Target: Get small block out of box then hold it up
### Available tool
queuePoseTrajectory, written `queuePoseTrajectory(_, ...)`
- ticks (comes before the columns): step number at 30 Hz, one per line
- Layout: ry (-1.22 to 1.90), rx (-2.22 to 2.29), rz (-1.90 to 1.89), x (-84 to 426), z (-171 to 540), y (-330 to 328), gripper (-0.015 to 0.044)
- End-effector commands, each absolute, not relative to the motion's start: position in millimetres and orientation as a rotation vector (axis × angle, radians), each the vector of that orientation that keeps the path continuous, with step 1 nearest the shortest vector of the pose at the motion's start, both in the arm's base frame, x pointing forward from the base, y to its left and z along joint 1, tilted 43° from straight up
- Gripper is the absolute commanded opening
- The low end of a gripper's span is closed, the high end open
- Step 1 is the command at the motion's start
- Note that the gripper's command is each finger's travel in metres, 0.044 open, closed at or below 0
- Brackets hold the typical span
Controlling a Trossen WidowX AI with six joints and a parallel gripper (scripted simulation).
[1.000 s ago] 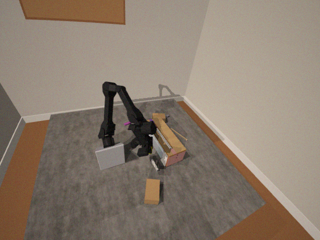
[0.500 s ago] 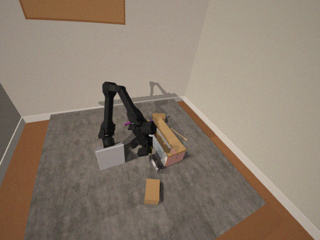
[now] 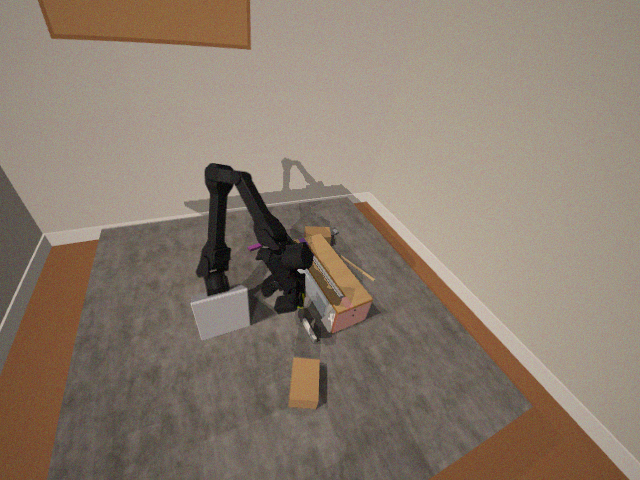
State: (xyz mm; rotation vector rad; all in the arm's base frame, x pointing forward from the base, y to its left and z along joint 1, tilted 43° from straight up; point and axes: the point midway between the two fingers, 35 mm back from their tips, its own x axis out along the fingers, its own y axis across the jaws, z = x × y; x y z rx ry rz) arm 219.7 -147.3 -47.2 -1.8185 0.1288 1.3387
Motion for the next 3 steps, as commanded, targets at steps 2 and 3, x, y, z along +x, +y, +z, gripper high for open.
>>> queuePoseTrajectory(2, 0.135, -1.812, 1.341, 218.8, -47.5, -147.2, 0.0000)
queuePoseTrajectory(3, 0.135, -1.812, 1.341, 218.8, -47.5, -147.2, 0.0000)
